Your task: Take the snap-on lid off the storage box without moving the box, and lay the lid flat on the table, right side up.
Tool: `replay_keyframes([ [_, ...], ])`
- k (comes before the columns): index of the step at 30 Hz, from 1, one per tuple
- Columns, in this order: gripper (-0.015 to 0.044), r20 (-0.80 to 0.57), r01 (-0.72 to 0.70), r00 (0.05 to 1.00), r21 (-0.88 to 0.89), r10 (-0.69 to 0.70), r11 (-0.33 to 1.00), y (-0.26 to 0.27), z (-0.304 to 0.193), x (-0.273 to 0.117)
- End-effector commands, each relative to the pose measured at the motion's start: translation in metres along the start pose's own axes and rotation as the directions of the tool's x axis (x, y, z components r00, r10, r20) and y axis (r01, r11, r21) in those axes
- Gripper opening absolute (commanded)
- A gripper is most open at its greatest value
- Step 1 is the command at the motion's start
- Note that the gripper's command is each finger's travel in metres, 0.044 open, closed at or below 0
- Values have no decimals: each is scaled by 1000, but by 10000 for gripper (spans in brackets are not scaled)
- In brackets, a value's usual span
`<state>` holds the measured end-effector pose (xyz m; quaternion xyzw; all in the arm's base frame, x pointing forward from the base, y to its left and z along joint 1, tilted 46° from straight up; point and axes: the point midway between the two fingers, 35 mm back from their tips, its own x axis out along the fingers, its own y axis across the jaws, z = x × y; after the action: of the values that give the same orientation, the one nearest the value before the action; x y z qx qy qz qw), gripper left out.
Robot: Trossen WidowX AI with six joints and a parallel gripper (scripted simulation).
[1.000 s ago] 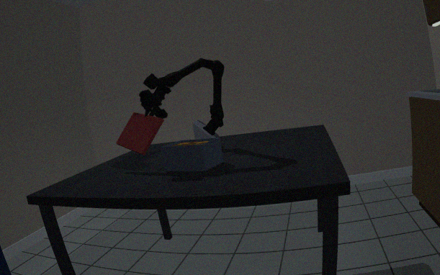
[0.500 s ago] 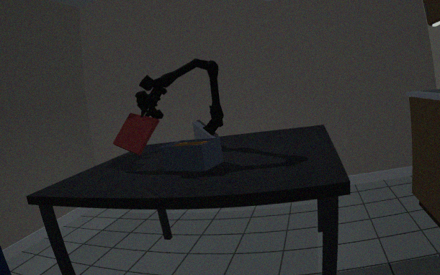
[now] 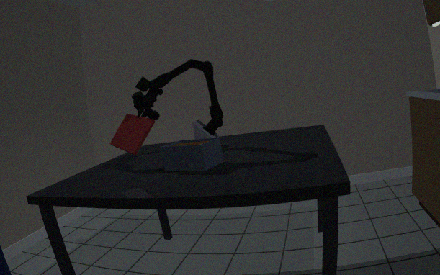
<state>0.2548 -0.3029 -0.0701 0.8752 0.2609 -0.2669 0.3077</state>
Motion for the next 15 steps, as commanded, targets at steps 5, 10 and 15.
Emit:
replay_keyframes([
  [5,0,-2,-17,1000,-14,17,1000,6,3,-3],
  [10,0,-2,-17,1000,-14,17,1000,3,3,-2],
  [15,0,-2,-17,1000,-14,17,1000,-3,3,2],
])
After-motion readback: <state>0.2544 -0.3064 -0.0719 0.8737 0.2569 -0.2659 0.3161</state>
